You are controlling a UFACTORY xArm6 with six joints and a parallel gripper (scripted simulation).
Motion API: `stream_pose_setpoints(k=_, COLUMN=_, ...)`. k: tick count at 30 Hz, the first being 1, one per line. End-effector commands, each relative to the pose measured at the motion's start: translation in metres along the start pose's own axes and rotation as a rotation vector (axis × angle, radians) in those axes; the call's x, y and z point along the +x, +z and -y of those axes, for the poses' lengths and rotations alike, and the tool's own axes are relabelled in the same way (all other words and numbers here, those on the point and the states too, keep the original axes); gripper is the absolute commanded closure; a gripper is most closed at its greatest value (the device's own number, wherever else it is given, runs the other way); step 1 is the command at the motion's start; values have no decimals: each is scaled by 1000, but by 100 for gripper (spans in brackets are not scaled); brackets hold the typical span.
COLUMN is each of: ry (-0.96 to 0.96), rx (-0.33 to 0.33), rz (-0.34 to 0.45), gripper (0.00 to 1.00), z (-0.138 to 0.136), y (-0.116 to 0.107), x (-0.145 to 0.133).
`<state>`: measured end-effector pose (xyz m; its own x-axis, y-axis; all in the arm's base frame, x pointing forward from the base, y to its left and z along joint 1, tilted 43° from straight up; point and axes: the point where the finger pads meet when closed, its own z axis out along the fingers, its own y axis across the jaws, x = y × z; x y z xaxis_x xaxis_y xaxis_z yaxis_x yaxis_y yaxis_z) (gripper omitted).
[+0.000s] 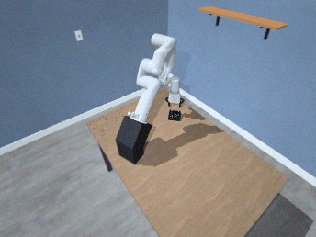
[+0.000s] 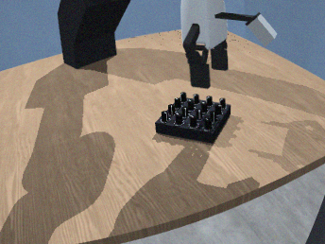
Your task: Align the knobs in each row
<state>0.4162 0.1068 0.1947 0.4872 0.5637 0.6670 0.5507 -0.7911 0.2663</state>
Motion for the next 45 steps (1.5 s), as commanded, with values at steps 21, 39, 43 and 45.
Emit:
stream_pose_setpoints(k=21, ry=3, rx=32, rz=31, gripper=81, z=5, y=-2, x=10)
stream_pose_setpoints(k=39, ry=3, rx=32, rz=31, gripper=81, z=5, y=-2, x=10)
stream_pose_setpoints(k=43, ry=3, rx=32, rz=31, gripper=81, z=5, y=-2, x=10)
stream_pose_setpoints(k=45, ry=3, rx=32, rz=31, gripper=81, z=5, y=-1, x=10)
